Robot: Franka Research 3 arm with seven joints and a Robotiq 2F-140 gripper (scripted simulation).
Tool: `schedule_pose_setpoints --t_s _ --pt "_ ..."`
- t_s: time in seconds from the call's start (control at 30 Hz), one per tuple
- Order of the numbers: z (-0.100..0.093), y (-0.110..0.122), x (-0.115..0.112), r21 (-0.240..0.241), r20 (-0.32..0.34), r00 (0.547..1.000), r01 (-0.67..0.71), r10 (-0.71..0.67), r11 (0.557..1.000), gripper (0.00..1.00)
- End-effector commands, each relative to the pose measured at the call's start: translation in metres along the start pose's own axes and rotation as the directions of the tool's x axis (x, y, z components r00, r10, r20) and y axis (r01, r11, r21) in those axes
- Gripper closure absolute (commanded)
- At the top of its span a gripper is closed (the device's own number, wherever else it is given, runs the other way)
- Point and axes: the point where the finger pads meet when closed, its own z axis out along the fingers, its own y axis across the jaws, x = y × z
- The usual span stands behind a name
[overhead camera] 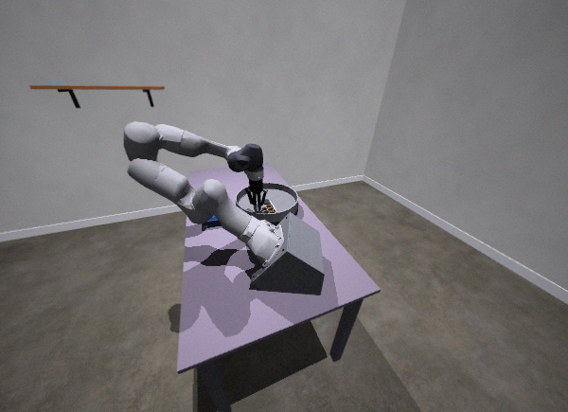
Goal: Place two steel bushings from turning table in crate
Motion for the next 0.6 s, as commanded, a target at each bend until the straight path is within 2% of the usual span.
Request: schedule_pose_setpoints --t_s 0.0,0.5,0.53,0.57 --pt "0.0014 0.0005 -0.0004 -0.001 -0.001 1.000 0.003 -0.003 1.000 0.90" --pt "0.0014 0.0005 -0.0004 -0.001 -0.001 1.000 0.003 -0.003 1.000 0.90" --pt "0.0014 0.0005 -0.0004 -0.001 -0.001 1.000 0.003 -0.003 1.000 1.00" --pt "0.0014 0.0005 -0.0004 -0.001 -0.001 1.000 0.003 -0.003 1.000 1.00"
